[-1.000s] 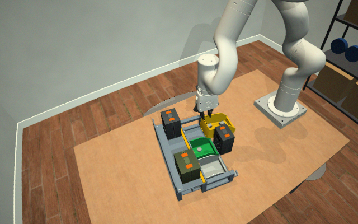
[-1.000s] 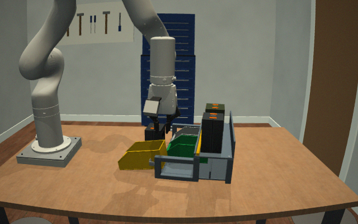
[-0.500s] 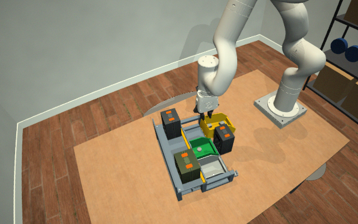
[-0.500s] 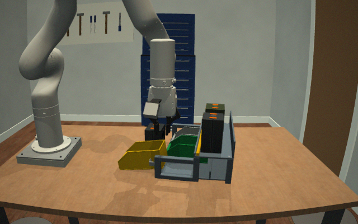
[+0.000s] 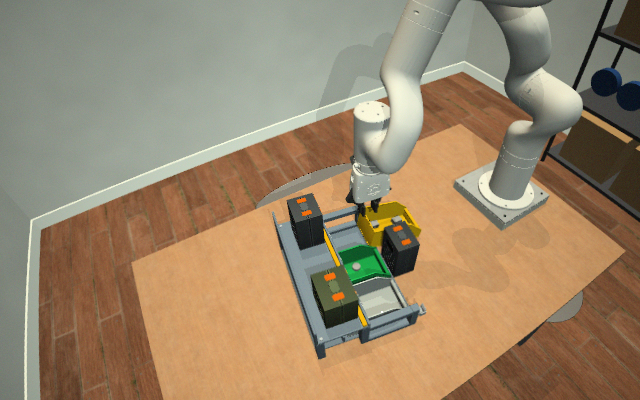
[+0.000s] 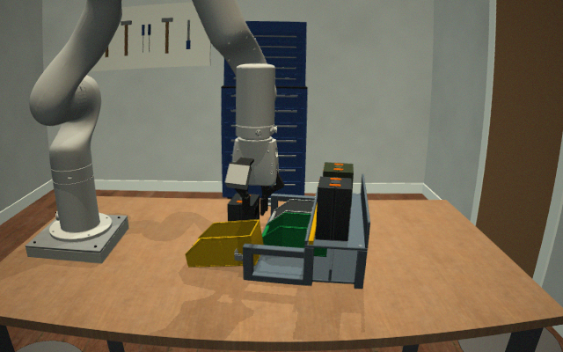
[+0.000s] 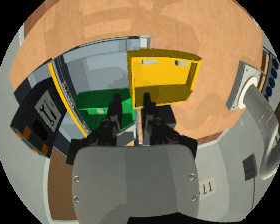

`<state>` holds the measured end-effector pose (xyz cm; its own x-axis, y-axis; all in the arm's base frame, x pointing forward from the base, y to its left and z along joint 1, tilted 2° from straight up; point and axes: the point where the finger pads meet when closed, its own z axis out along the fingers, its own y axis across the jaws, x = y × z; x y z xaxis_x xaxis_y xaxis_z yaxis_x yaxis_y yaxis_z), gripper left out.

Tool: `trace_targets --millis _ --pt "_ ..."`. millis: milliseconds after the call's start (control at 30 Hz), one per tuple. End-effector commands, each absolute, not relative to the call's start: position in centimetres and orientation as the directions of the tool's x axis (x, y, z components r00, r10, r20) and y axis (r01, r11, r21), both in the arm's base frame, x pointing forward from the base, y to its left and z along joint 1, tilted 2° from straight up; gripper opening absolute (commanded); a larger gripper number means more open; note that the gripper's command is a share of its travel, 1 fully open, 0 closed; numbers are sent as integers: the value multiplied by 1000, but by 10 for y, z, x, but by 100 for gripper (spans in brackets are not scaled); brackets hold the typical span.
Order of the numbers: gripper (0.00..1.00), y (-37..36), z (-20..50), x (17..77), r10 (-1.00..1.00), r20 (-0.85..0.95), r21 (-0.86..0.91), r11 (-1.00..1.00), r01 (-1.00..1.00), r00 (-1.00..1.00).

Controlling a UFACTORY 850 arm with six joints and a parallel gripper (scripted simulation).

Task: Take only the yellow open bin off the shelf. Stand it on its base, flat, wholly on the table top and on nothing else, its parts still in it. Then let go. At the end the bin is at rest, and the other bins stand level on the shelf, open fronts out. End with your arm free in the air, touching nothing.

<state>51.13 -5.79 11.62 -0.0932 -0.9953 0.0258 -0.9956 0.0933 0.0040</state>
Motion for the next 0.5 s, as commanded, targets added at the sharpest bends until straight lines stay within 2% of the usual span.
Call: trace_targets --millis 0,467 --pt "33 -58 110 512 -995 26 3 93 -996 -93" --pt "33 -58 106 512 -995 26 3 93 -996 -93"
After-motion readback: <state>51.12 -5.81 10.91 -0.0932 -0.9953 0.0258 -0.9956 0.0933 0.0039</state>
